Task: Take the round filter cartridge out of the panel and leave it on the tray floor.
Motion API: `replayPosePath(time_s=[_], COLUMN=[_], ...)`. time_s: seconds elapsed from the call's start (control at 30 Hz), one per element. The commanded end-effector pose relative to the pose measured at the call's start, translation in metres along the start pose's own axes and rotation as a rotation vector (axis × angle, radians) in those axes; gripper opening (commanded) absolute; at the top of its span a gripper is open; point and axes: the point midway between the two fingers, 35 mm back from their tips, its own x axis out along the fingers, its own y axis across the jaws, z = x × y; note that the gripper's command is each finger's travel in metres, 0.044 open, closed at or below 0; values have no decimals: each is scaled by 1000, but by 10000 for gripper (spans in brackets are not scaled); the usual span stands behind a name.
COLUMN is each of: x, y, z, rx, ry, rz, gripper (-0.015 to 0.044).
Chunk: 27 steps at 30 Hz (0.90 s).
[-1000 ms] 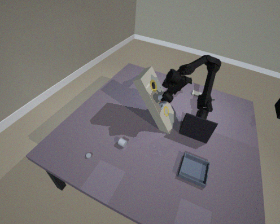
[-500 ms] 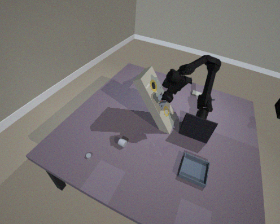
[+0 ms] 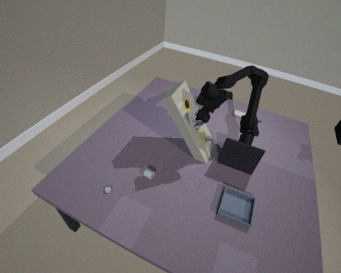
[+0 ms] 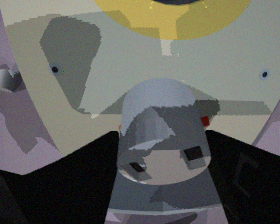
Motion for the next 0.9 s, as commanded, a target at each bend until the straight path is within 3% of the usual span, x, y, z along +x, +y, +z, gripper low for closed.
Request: replayPosePath(time_s=[0.0, 0.57, 0.87], x=[-6, -92, -93], y=[0, 2, 28], z=[11, 13, 15], rx=[12, 10, 11], ry=[-10, -7, -8], rz=[2, 5, 5], gripper=[0, 0, 0])
